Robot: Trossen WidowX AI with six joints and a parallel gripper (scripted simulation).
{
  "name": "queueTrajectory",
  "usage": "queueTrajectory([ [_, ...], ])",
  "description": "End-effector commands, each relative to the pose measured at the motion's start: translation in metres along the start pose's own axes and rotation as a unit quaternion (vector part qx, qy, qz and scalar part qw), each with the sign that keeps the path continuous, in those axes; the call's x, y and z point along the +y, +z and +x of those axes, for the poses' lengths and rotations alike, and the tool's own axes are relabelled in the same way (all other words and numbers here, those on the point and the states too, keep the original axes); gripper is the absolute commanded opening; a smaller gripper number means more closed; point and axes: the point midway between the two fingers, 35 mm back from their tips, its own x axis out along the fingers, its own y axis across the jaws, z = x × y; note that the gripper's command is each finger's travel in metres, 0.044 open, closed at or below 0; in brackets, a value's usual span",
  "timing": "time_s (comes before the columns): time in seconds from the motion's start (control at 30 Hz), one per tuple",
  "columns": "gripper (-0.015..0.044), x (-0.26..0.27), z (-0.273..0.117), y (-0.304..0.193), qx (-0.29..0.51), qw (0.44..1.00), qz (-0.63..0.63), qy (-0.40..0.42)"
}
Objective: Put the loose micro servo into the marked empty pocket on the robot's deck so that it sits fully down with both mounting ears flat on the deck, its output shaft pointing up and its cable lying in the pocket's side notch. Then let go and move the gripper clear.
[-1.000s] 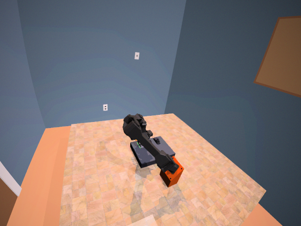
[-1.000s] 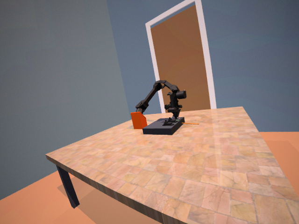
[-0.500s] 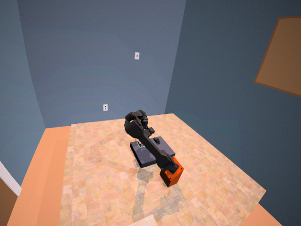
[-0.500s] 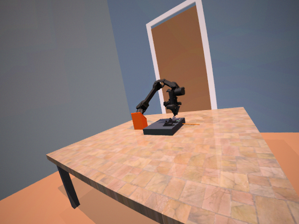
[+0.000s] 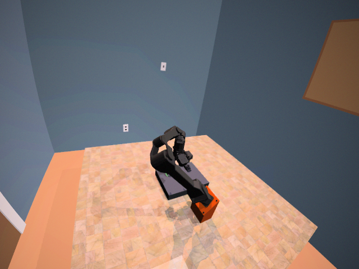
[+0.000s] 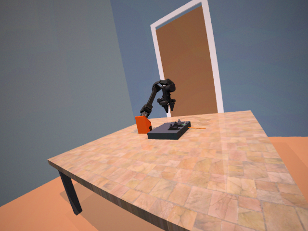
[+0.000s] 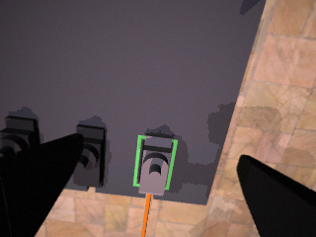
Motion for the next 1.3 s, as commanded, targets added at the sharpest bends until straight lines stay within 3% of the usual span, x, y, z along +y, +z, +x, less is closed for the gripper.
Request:
queueTrajectory([
  [0.0, 0.0440, -0.002, -0.001, 0.012, -0.007, 1.000, -0.002, -0.001],
  [0.13, 0.0440, -0.002, -0.006, 0.011, -0.007, 1.000, -0.002, -0.001],
  [0.33, 0.0440, -0.002, -0.044, 0.009, -0.005, 1.000, -0.001, -0.003],
  [1.27, 0.0440, -0.002, -0.044, 0.009, -0.005, 1.000, -0.001, -0.003],
])
